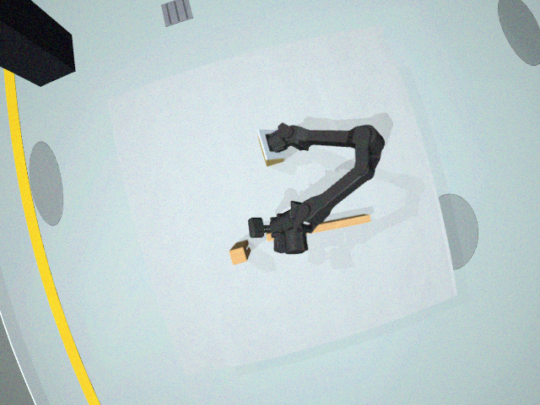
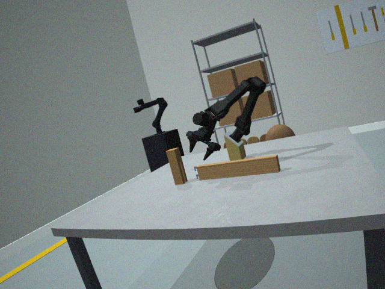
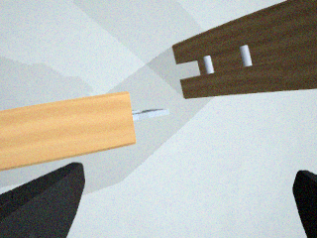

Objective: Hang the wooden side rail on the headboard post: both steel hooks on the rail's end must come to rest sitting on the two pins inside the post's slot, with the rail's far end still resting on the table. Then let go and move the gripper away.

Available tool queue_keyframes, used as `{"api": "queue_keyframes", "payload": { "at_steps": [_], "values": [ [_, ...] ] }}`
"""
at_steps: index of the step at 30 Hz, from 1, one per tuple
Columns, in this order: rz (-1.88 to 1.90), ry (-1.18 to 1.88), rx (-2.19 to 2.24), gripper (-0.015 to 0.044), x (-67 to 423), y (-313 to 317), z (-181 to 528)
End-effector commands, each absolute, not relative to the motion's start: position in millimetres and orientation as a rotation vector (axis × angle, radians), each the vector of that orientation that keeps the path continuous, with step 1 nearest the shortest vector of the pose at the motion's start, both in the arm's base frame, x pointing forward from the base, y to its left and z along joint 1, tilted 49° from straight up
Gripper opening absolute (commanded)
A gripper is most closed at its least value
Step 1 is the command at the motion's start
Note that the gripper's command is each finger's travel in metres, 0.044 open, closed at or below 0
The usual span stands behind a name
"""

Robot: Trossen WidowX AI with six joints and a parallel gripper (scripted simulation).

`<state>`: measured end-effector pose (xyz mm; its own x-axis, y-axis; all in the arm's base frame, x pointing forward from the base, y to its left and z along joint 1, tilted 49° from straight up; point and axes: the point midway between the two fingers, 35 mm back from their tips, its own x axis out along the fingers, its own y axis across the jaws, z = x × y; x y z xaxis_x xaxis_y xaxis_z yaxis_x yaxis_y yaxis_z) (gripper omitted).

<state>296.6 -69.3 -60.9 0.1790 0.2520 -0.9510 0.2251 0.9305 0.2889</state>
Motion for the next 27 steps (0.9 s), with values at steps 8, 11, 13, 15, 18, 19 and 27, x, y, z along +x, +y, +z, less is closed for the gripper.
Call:
{"api": "queue_keyframes", "payload": {
  "at_steps": [8,11,13,15,18,19,27],
  "values": [
    [1.001,1.173,-0.155,0.044,319.2,-54.1,-28.2],
    [1.101,1.101,-0.215,0.044,321.5,-52.5,-22.8],
    [1.163,1.049,-0.255,0.044,323.2,-51.6,-19.1],
    [1.223,0.993,-0.293,0.044,324.8,-50.7,-15.2],
    [1.306,0.902,-0.345,0.044,327.7,-49.5,-8.5],
    [1.332,0.871,-0.364,0.044,328.6,-49.2,-6.5],
    [1.486,0.631,-0.508,0.044,334.6,-47.2,7.0]
  ]
}}
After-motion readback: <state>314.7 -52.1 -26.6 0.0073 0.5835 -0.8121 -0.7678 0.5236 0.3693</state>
